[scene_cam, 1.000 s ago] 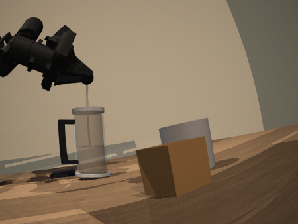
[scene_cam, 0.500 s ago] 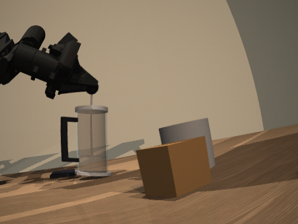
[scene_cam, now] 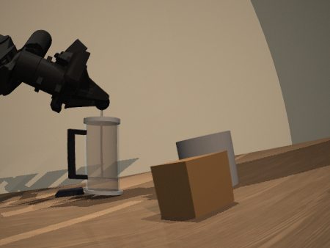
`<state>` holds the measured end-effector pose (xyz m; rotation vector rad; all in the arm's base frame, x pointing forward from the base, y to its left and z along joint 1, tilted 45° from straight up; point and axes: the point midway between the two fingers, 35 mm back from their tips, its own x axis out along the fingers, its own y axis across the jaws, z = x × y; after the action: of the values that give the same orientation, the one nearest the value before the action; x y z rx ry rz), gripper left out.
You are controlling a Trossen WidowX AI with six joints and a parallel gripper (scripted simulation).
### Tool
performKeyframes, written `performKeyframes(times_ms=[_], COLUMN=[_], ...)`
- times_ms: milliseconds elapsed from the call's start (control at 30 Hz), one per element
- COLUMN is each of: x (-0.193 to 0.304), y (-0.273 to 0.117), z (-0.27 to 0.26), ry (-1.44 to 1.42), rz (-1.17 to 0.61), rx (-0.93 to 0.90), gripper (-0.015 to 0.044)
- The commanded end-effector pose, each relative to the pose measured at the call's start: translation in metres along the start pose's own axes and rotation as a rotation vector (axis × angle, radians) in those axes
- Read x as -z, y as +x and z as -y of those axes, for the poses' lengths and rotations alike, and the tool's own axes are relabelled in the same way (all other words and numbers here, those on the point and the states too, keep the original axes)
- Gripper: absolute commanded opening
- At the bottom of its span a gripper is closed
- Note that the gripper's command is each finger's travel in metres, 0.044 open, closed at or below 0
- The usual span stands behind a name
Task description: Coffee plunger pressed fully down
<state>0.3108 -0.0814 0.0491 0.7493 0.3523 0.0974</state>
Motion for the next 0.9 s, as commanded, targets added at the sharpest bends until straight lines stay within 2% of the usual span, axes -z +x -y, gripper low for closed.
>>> performKeyframes(times_ms=[0,867], x=[0.0062,0.0011], y=[0.0025,0.0021], z=[0.0000,0.0013], ry=[0.018,0.007], rz=[-0.026,-0.009], rx=[-0.009,-0.004], gripper=[0.0116,0.0116])
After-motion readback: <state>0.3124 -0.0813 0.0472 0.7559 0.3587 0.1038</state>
